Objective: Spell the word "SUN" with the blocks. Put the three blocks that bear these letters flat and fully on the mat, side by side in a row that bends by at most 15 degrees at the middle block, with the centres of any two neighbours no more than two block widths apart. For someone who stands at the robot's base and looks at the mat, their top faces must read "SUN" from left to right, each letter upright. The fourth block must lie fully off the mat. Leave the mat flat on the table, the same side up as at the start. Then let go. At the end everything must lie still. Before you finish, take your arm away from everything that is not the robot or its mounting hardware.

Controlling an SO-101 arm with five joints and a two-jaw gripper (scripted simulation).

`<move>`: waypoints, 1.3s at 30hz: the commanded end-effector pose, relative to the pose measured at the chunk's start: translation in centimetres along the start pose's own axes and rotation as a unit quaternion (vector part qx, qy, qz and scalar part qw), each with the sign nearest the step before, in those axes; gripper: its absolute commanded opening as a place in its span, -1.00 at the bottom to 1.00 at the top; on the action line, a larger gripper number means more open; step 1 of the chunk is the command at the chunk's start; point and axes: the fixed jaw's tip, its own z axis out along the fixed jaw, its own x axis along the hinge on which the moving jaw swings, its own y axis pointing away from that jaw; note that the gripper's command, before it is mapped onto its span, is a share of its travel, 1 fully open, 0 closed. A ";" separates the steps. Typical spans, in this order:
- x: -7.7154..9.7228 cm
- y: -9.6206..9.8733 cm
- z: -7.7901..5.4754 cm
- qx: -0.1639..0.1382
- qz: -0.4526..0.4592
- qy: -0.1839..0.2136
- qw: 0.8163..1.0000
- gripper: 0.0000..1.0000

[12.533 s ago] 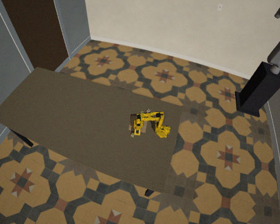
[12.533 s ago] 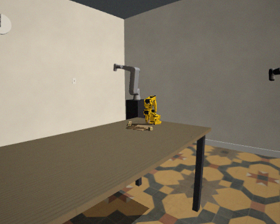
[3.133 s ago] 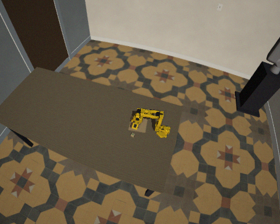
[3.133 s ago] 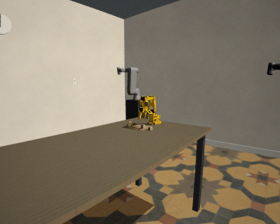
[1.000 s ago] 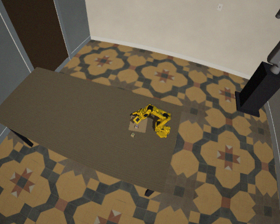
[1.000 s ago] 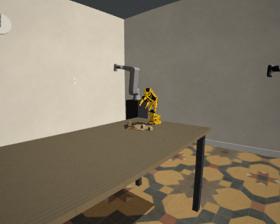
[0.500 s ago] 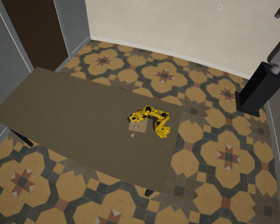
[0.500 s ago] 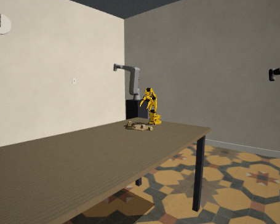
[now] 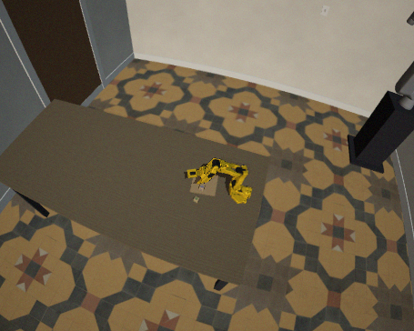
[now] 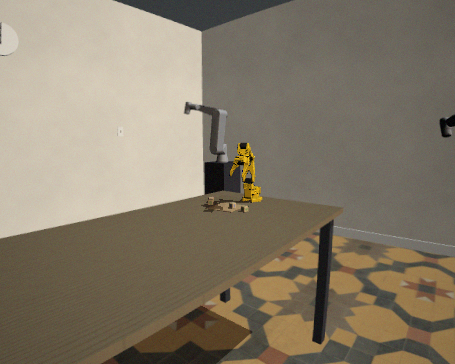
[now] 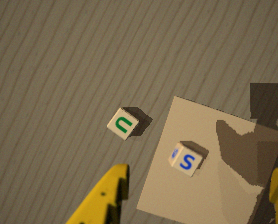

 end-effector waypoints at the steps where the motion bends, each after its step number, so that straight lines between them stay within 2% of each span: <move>1: -1.2 0.7 -0.9 -0.010 0.067 -0.034 0.997 -0.36; 6: -1.7 1.5 -0.7 -0.022 0.145 -0.031 0.989 -0.36; 8: -1.7 1.5 -0.7 -0.022 0.145 -0.031 0.989 -0.36; 21: -2.6 2.9 -0.3 -0.041 0.283 -0.023 0.958 -0.36; 39: -2.9 3.3 -0.2 -0.047 0.324 -0.019 0.945 -0.36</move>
